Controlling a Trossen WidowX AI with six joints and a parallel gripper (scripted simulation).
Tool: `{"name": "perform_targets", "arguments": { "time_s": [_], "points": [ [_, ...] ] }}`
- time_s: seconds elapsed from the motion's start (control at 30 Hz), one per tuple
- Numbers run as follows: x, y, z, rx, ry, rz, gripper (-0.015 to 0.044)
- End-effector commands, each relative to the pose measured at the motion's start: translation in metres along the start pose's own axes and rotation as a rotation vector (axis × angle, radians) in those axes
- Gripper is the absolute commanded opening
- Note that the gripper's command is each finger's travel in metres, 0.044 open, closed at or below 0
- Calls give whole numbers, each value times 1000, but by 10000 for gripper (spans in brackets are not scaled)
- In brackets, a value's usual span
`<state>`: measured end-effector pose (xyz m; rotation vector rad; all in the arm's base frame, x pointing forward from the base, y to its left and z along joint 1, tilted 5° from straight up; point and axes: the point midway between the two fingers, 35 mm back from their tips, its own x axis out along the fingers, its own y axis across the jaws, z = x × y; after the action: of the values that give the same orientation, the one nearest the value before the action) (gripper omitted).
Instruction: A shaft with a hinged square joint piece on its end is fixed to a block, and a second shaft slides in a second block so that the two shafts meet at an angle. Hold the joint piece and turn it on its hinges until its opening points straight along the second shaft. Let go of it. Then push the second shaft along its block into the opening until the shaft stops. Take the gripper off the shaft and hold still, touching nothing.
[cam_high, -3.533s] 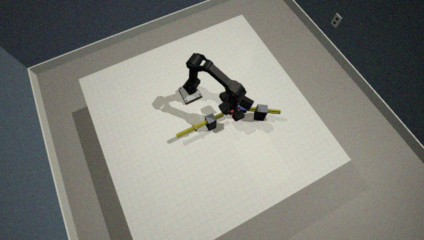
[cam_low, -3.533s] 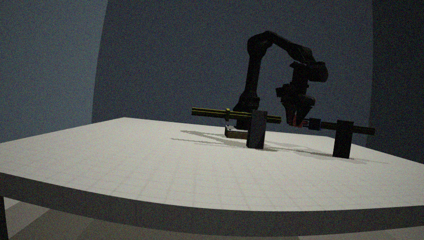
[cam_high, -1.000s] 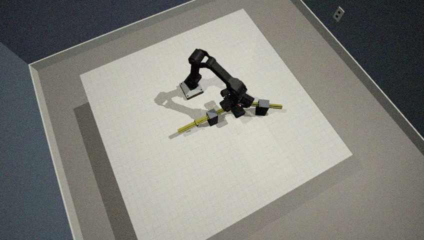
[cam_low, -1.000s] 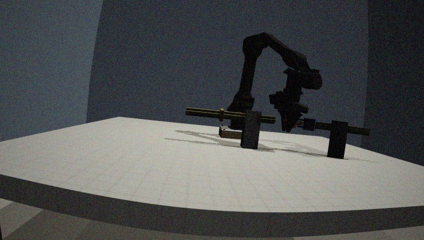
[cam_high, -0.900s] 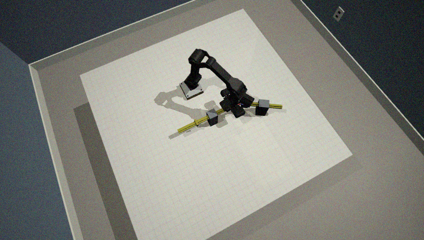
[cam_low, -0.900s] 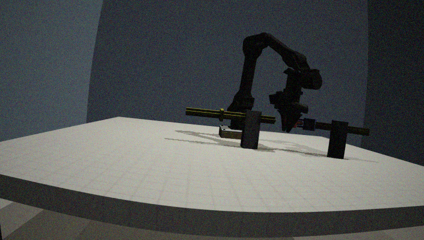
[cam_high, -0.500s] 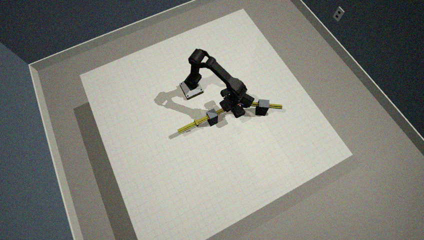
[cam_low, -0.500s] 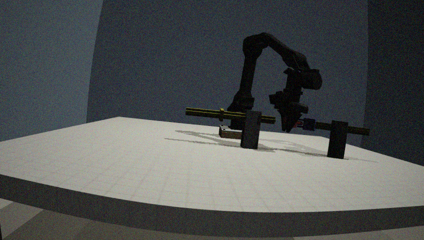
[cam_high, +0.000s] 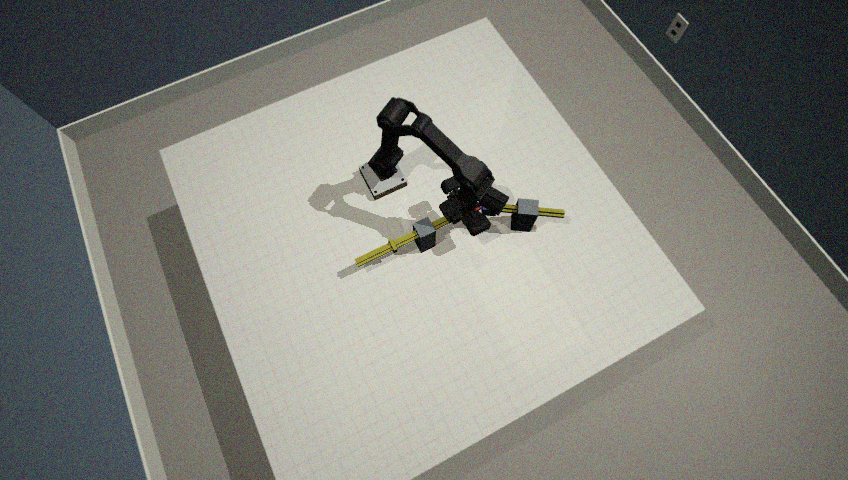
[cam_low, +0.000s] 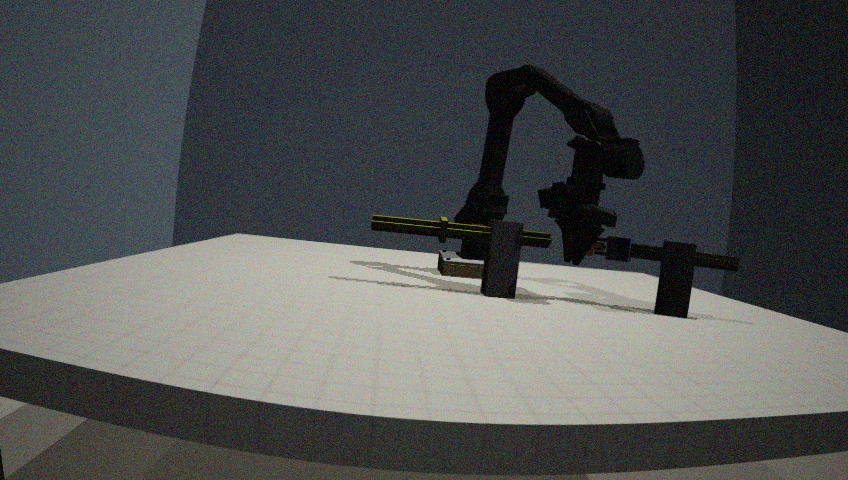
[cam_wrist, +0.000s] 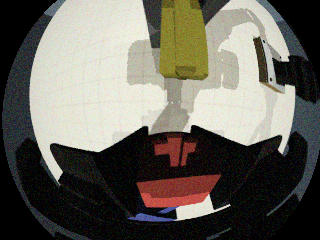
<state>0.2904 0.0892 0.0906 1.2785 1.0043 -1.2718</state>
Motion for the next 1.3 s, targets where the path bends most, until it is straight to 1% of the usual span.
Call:
{"name": "perform_targets", "arguments": {
  "time_s": [0.0,0.4,0.43,0.47,0.63,0.8,0.83,1.03,1.2,1.27],
  "points": [
    [1,0,1,-2,-4,0,182],
    [1,0,1,-2,-4,0,182],
    [0,0,0,0,0,0,156],
    [0,0,0,0,0,0,147],
    [0,0,0,0,0,0,147],
    [0,0,0,0,0,0,16],
    [0,0,0,0,0,0,0],
    [1,0,0,4,10,0,0],
    [4,-1,0,33,86,-1,0],
    [4,-1,0,35,90,-1,0]
  ]
}}
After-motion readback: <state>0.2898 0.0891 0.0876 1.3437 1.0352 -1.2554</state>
